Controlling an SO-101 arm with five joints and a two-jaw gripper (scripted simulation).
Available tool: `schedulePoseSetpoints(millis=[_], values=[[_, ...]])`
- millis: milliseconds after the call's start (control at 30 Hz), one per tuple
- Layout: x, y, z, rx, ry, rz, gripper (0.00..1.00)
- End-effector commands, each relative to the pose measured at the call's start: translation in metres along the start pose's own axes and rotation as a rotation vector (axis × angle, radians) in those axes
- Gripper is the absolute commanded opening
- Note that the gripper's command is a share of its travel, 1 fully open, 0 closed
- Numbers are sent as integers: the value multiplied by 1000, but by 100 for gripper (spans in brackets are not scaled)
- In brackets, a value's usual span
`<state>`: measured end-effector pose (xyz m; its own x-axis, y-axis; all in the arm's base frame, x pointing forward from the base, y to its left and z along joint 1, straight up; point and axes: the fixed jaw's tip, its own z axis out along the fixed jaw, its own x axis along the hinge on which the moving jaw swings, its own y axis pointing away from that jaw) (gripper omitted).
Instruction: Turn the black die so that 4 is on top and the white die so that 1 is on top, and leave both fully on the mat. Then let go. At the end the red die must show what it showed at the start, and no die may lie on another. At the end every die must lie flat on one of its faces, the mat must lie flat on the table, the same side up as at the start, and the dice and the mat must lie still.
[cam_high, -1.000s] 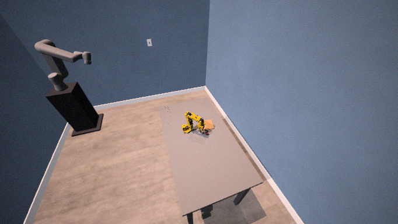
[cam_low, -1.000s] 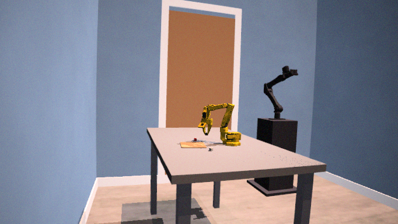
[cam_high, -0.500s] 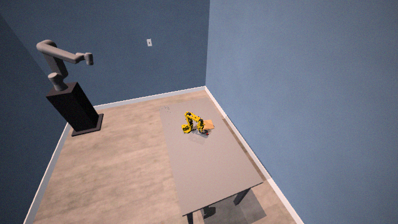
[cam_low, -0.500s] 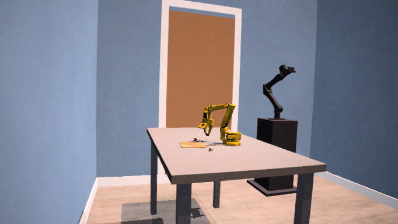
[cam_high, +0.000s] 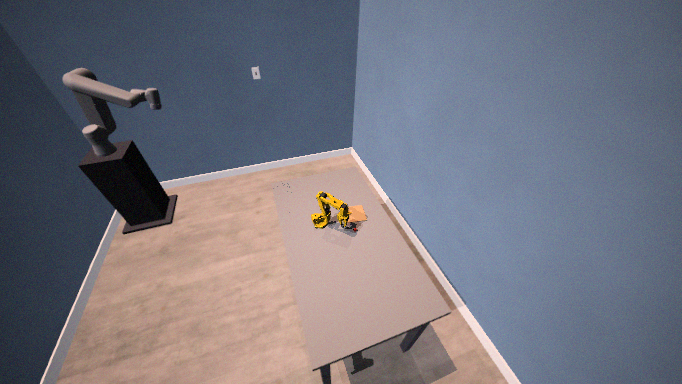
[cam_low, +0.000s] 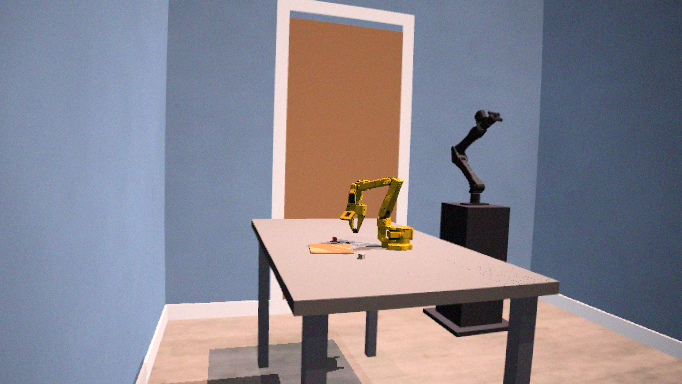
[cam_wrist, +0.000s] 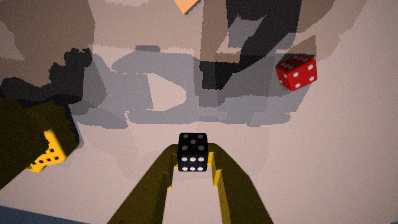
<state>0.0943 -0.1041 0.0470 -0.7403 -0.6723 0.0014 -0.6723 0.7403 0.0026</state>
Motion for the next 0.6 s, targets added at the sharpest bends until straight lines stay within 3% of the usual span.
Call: schedulePoseSetpoints(millis=[0, 567], values=[[1, -4, -3, 44, -1, 2, 0], [1, -4, 3, 44, -1, 2, 0]])
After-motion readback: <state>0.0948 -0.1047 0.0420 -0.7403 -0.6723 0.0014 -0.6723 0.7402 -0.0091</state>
